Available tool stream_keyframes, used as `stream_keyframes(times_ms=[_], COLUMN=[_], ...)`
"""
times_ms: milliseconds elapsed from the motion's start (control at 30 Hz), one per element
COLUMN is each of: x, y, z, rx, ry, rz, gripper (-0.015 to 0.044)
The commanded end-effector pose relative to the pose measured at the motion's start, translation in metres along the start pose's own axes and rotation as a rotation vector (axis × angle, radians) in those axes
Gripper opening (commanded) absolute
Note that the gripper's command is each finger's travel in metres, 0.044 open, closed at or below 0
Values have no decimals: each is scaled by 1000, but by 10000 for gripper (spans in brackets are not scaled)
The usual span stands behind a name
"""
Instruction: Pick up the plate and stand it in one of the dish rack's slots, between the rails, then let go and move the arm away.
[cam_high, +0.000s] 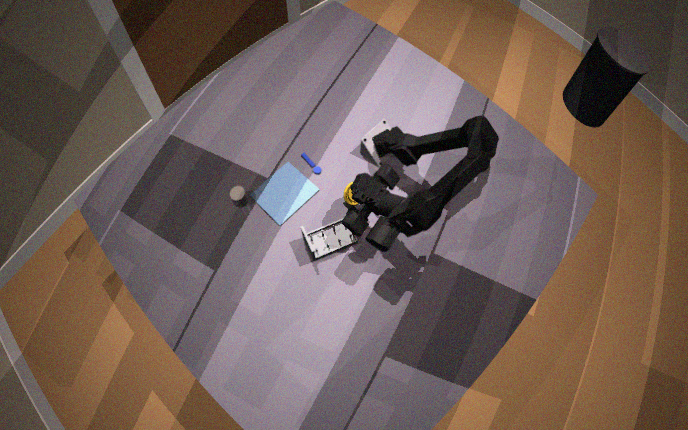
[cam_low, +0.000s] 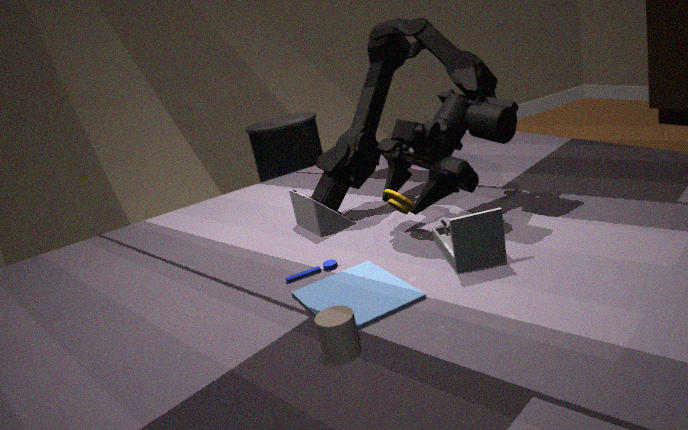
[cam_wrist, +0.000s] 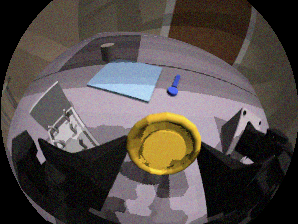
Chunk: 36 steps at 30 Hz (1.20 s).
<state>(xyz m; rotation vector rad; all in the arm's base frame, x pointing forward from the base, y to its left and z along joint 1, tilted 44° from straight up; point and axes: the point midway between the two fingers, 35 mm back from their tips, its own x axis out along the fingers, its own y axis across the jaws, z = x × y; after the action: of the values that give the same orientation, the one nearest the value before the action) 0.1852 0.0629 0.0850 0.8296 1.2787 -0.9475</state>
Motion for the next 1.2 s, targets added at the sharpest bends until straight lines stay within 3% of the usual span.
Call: stream_keyframes(times_ms=[0, 1167], x=[4, -10], y=[0, 17], z=[0, -22], rx=[-37, -244], ry=[-81, -564], rz=[42, 589], gripper=[0, 0])
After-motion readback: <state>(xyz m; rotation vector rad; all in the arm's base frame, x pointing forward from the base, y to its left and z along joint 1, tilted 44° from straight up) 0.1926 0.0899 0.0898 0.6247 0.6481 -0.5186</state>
